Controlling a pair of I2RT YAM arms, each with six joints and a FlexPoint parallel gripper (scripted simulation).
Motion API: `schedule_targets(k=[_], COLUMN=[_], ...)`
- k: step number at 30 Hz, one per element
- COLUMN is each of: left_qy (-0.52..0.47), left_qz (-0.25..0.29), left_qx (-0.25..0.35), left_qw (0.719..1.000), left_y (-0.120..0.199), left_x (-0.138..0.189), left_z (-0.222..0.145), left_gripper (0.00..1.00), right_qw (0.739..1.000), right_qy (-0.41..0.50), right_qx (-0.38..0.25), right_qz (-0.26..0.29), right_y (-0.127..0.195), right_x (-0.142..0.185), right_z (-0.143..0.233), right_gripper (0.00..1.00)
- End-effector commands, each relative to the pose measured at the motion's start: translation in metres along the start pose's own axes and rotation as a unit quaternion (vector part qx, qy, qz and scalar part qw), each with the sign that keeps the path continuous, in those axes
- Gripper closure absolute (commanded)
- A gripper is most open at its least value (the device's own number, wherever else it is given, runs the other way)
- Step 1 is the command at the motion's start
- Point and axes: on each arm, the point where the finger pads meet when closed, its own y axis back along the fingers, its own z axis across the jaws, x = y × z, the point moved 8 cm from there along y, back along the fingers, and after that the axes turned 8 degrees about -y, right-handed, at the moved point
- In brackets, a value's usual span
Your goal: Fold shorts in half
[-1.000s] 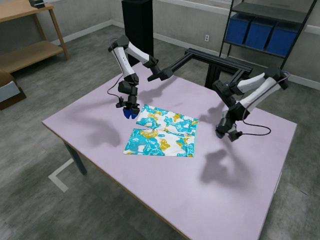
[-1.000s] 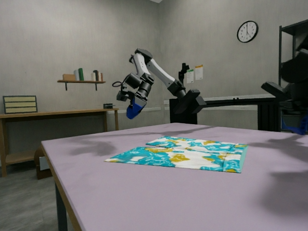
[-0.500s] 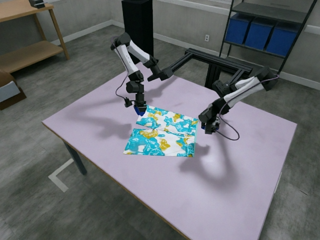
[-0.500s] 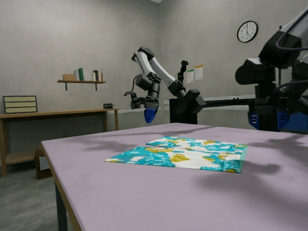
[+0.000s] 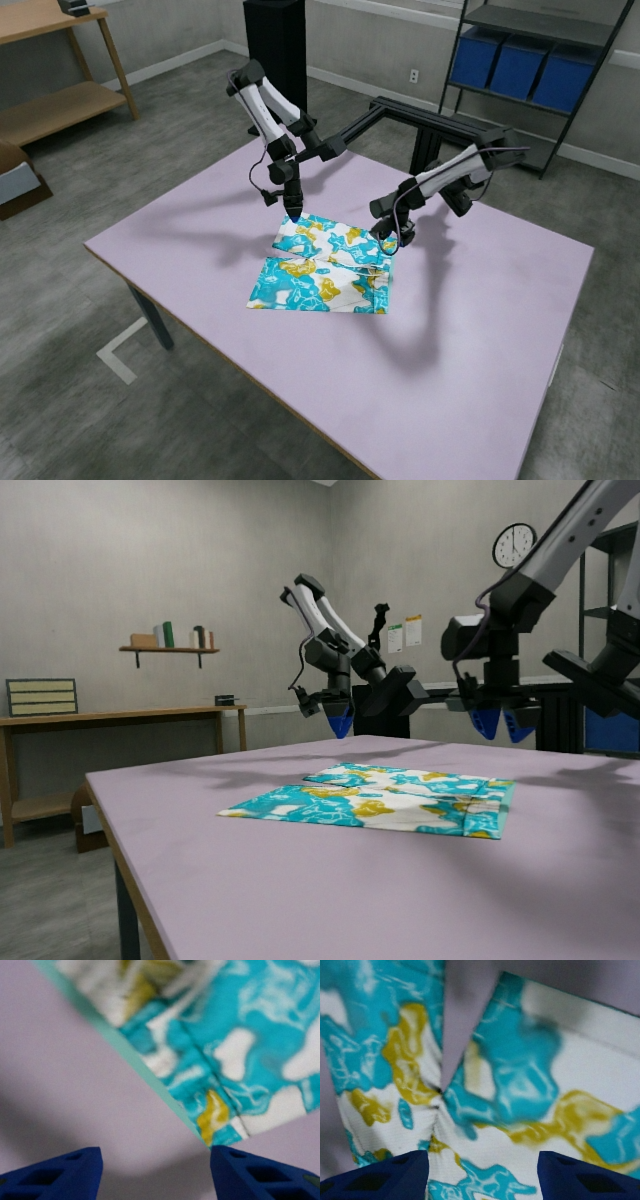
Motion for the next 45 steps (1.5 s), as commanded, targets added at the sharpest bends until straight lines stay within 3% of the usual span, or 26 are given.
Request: schedule_targets(k=[1,8,15,17,22,26,27,36,45], left_qy=[-0.065,-0.269,-0.454,-0.454,-0.529,-0.494,-0.514,-0.5,-0.504], left_qz=[-0.03,-0.03,-0.032,-0.032,-0.029,-0.049,-0.009,-0.025,-0.014], left_qx=[0.014,0.007,-0.006,-0.006,-0.02,-0.034,-0.03,-0.032,-0.032], left_qw=[0.997,0.963,0.89,0.89,0.848,0.867,0.857,0.865,0.863], left_y=[0.005,-0.002,-0.01,-0.01,-0.016,-0.005,-0.017,-0.032,-0.063], left_x=[-0.01,0.007,0.028,0.028,0.041,0.026,0.049,0.034,0.042], left_z=[-0.012,-0.066,-0.11,-0.11,-0.128,-0.125,-0.125,-0.125,-0.122], left_gripper=[0.43,0.43,0.43,0.43,0.43,0.43,0.43,0.43,0.43], right_qw=[0.998,0.984,0.96,0.96,0.949,0.956,0.957,0.955,0.955], right_qy=[-0.065,-0.151,-0.233,-0.233,-0.259,-0.247,-0.224,-0.232,-0.234], right_qx=[0.018,0.084,0.131,0.131,0.148,0.133,0.166,0.16,0.156], right_qz=[-0.013,-0.036,-0.08,-0.08,-0.103,-0.082,-0.081,-0.09,-0.088], right_y=[0.013,0.022,0.033,0.033,0.039,0.038,0.037,0.021,0.001], right_x=[-0.001,0.014,0.021,0.021,0.024,0.025,0.03,0.026,0.024], right_z=[0.001,-0.042,-0.08,-0.08,-0.1,-0.088,-0.108,-0.112,-0.119], right_gripper=[0.43,0.43,0.43,0.43,0.43,0.43,0.43,0.43,0.43])
